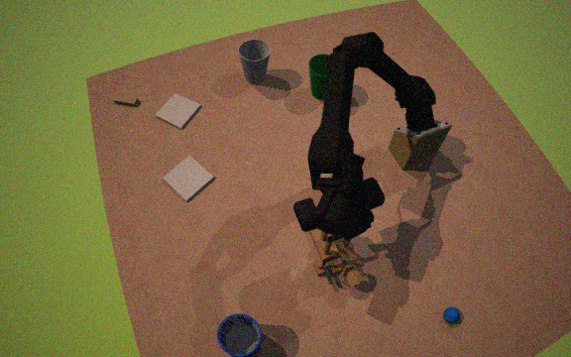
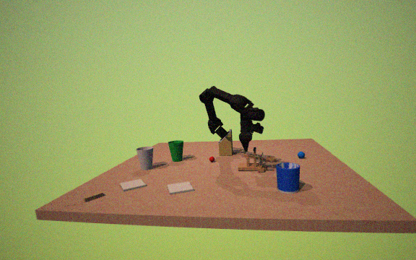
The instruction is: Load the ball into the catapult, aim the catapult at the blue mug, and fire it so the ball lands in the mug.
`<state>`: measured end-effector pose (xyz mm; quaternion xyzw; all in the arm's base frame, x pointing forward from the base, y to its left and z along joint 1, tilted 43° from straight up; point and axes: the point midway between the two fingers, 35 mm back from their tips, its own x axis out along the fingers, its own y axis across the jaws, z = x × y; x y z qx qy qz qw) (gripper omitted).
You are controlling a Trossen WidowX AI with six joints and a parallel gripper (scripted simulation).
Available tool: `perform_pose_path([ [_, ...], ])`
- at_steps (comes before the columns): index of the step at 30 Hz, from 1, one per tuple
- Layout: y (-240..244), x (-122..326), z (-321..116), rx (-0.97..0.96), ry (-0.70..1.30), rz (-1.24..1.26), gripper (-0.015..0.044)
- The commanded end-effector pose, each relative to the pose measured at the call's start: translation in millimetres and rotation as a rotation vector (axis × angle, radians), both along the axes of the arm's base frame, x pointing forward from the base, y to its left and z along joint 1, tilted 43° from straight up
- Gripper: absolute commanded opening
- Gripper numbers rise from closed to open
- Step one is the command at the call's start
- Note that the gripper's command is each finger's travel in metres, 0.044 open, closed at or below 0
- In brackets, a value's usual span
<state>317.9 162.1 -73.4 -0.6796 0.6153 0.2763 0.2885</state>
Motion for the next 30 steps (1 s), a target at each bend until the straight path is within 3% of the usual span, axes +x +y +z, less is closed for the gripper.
perform_pose_path([
  [1, 20.2, -1.5, 24.6, 0.020, -0.020, -0.001, 0.0440],
  [2, 9.4, -0.4, 8.3, 0.009, -0.010, 0.009, 0.0440],
  [7, 9.4, -0.4, 8.4, 0.011, -0.026, -0.008, 0.0440],
  [30, 10.9, -1.0, 11.9, 0.091, -0.558, -0.585, 0.0440],
])
